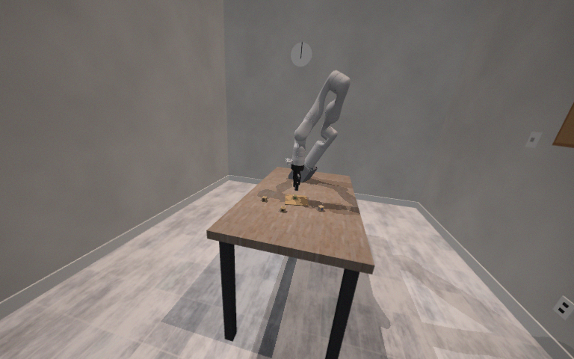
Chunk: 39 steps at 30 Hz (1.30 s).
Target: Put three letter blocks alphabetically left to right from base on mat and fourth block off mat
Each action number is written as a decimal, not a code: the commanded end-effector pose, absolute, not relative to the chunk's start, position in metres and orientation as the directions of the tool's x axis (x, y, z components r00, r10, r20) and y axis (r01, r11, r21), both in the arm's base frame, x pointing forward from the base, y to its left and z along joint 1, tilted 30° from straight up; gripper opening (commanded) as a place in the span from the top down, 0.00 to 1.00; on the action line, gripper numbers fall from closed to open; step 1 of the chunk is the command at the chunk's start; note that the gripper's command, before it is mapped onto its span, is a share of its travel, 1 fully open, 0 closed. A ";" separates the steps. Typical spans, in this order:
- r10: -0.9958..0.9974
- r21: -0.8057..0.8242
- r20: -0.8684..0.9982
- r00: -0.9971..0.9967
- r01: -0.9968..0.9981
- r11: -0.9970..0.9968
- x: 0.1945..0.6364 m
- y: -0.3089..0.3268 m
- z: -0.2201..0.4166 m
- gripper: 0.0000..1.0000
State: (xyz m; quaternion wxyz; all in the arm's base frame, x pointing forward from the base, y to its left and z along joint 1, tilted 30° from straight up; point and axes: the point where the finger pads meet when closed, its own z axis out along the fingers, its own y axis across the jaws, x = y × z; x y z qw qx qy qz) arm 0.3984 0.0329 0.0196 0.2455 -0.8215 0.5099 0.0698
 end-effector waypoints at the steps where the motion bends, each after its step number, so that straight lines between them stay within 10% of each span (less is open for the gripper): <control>1: -0.803 -0.328 -0.370 0.468 -0.874 -0.359 0.397 0.035 0.015 0.38; 39: -0.803 -0.328 -0.370 0.468 -0.874 -0.359 0.401 0.048 -0.008 0.38</control>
